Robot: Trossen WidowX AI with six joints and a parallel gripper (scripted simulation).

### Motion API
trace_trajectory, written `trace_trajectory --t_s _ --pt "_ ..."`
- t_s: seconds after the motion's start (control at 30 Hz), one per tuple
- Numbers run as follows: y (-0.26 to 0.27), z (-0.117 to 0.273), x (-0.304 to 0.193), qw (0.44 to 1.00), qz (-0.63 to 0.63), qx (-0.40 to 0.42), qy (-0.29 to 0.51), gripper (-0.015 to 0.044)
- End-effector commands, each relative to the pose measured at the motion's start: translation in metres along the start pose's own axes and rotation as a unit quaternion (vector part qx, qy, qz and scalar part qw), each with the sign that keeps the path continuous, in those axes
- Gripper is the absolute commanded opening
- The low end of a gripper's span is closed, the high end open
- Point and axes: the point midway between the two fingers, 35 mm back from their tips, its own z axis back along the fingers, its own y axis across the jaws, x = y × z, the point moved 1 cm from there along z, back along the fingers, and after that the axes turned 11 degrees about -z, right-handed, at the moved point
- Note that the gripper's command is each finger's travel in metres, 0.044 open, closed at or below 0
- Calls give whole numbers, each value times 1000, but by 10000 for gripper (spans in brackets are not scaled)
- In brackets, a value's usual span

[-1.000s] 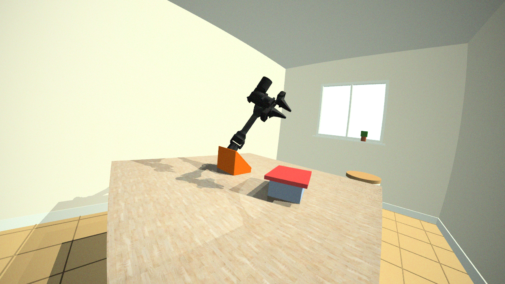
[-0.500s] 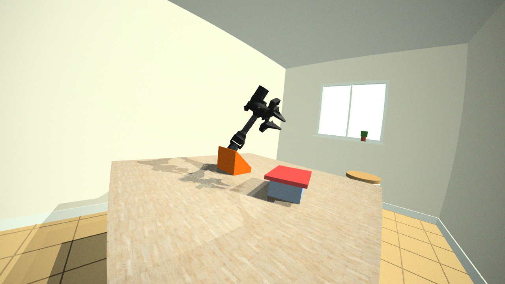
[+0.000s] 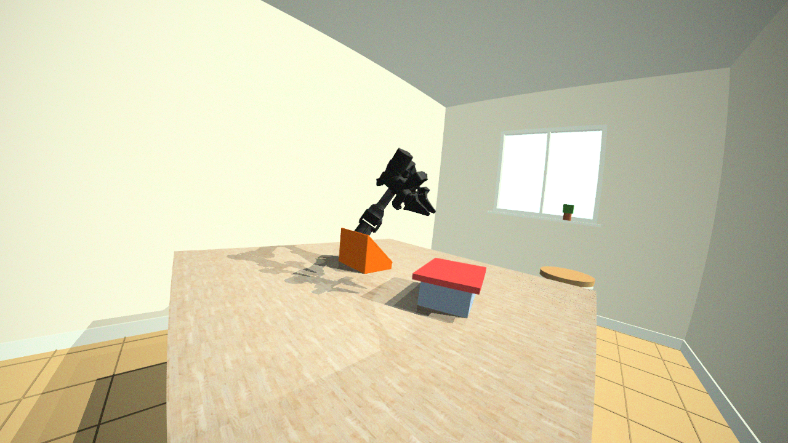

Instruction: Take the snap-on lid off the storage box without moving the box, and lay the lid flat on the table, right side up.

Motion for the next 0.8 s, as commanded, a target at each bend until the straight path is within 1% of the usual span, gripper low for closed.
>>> trace_trajectory --t_s 0.0,0.03,0.1,0.17,0.2,0.23,0.77 --pt "-11 -5 -57 873 -486 -43 17 235" --pt "-11 -5 -61 853 -520 -47 17 235" --pt "-12 -5 -65 834 -550 -50 17 235" --pt "-12 -5 -73 782 -621 -58 16 235" --pt "-13 -5 -76 765 -641 -60 15 235" --pt "-13 -5 -77 759 -648 -61 15 235" --pt "-12 -5 -76 763 -644 -59 16 235"
